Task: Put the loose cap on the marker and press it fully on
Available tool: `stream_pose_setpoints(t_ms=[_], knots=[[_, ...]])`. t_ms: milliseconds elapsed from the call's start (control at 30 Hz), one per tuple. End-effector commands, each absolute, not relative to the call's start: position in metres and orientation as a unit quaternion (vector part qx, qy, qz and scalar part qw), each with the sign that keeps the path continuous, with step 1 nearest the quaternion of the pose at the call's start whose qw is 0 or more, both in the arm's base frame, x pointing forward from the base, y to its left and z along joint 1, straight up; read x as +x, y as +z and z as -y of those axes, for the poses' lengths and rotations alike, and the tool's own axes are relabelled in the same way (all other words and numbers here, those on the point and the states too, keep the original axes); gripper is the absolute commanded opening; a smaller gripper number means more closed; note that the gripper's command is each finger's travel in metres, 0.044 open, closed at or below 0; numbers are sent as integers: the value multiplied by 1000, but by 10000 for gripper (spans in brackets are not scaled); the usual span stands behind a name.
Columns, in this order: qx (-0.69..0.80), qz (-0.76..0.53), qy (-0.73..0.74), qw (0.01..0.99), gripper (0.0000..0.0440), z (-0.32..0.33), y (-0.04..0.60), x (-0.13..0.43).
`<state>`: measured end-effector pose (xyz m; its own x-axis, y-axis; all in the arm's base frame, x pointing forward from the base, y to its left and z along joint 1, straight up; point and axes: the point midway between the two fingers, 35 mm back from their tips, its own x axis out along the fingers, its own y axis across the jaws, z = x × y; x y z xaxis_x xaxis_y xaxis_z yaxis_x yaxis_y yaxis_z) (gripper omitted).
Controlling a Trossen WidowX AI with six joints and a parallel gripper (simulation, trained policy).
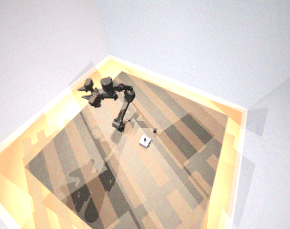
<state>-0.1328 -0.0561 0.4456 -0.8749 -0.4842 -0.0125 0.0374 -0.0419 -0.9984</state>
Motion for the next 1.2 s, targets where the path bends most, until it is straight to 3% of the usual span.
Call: stream_pose_setpoints(t_ms=[0,1167], knots=[[-179,-661,-699,204,282,66,446,-130],[-249,-614,-654,364,291,156,433,-78]])
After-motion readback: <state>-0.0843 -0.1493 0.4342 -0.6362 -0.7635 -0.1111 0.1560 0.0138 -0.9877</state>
